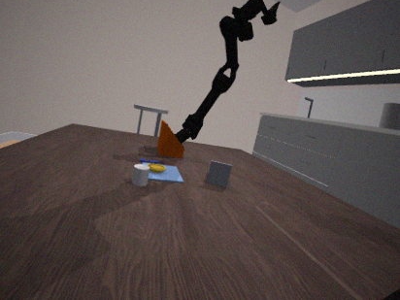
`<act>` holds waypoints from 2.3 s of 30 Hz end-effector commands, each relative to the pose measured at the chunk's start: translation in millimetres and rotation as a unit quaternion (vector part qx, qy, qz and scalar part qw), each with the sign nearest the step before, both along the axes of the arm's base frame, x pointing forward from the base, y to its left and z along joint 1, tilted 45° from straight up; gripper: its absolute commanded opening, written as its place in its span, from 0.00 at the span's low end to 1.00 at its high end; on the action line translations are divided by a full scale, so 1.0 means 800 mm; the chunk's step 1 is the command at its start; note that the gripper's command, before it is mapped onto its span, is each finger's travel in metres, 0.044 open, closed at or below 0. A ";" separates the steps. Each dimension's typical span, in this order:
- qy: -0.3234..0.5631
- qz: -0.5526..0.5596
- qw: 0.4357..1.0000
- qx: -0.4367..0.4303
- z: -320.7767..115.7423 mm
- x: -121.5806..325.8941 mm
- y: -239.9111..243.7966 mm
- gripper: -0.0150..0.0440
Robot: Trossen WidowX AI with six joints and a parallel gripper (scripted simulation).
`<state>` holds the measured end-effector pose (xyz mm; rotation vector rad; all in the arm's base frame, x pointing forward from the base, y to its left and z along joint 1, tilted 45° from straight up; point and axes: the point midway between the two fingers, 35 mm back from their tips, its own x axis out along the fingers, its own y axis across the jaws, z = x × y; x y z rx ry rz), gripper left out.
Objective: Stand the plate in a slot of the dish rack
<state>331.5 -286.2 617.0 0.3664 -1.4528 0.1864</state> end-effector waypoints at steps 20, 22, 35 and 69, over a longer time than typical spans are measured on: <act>0.270 -0.121 0.951 0.092 -0.103 0.137 -0.080 0.93; 0.301 -0.131 0.940 0.097 -0.119 0.150 -0.087 0.93; 0.496 -0.171 0.845 0.104 -0.239 0.220 -0.115 0.93; 0.878 -0.060 0.473 -0.041 -0.599 0.233 -0.051 0.93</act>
